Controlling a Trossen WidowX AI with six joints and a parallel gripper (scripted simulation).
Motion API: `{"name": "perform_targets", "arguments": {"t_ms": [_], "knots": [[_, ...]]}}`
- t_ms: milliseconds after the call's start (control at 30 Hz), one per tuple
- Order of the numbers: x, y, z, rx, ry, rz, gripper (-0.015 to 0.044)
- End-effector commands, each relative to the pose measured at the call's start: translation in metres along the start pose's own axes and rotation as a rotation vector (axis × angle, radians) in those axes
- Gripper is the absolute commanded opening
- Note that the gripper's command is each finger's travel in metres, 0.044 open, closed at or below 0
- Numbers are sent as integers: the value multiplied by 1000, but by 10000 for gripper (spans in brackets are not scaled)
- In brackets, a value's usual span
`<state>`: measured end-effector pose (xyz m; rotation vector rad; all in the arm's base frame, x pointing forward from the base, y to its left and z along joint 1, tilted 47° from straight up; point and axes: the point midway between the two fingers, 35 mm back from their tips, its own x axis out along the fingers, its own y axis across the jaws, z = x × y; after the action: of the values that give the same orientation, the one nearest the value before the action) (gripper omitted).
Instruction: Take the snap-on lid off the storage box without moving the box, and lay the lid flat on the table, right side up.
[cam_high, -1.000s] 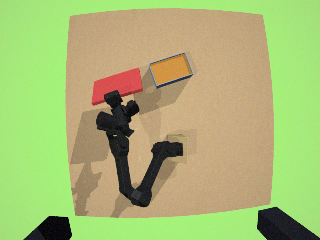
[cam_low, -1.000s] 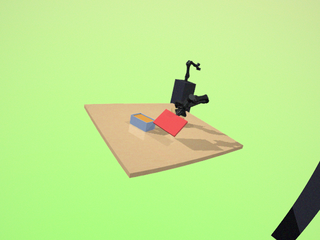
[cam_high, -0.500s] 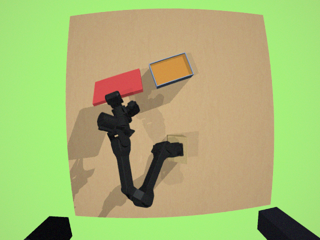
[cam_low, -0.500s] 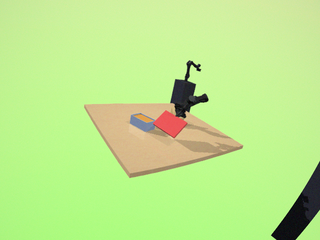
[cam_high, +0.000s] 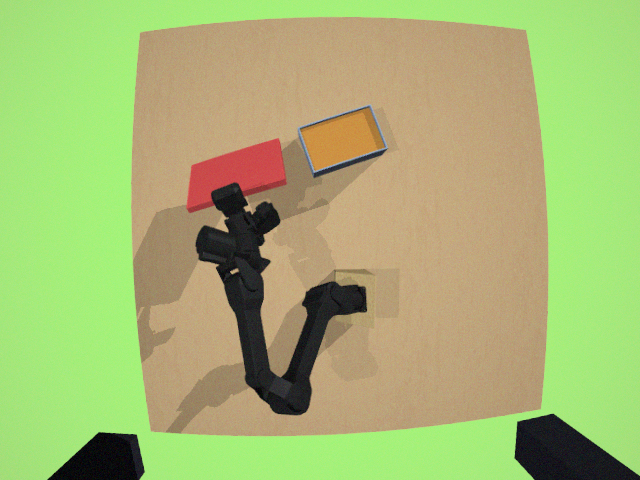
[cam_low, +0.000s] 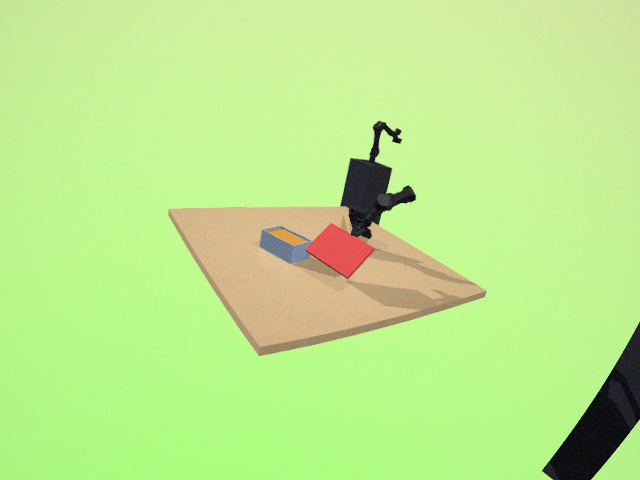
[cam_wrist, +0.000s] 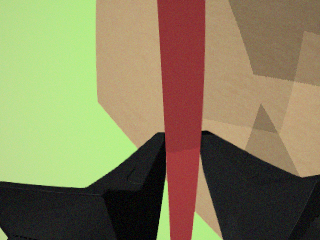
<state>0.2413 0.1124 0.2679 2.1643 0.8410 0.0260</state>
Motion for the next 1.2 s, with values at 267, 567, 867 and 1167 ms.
{"name": "perform_targets", "arguments": {"t_ms": [267, 567, 867, 1167], "knots": [[5, -4, 0, 2, -3, 13, 0], [10, -10, 0, 2, -3, 13, 0], [15, -15, 0, 3, -2, 13, 0], [19, -21, 0, 3, -2, 14, 0]]}}
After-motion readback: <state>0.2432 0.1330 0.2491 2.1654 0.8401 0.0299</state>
